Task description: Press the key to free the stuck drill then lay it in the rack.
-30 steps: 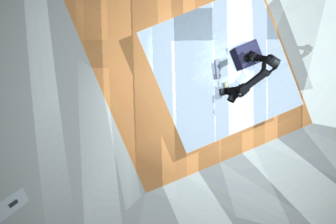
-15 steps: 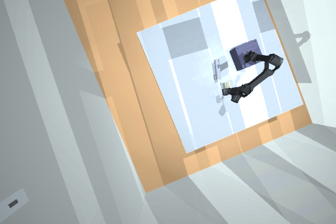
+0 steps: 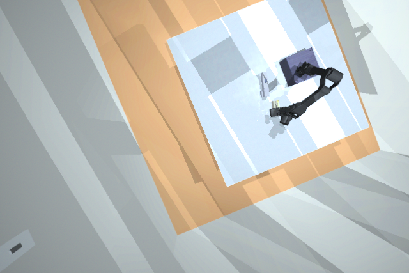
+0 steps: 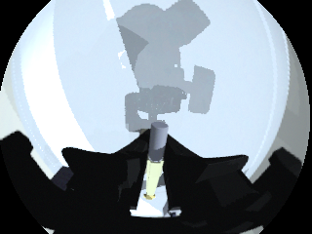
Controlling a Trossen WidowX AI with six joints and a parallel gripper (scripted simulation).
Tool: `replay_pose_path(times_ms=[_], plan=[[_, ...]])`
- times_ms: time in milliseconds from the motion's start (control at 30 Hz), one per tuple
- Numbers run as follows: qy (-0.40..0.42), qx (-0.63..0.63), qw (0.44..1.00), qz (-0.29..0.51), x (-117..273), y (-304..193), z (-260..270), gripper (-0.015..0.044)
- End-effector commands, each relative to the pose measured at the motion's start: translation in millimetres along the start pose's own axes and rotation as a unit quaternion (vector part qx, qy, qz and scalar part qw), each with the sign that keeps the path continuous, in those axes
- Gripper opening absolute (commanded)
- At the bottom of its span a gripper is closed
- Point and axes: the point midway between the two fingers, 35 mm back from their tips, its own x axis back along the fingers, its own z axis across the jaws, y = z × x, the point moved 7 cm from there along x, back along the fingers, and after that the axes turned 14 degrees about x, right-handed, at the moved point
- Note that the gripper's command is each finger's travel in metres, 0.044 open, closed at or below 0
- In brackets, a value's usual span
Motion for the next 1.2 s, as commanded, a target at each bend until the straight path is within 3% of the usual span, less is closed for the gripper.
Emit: replay_pose_path(times_ms=[0,1167], plan=[[0.003,-0.003,1.000,0.001,-6,-1,2,0.0000],[0.003,-0.003,1.000,0.001,-37,-1,3,0.0000]])
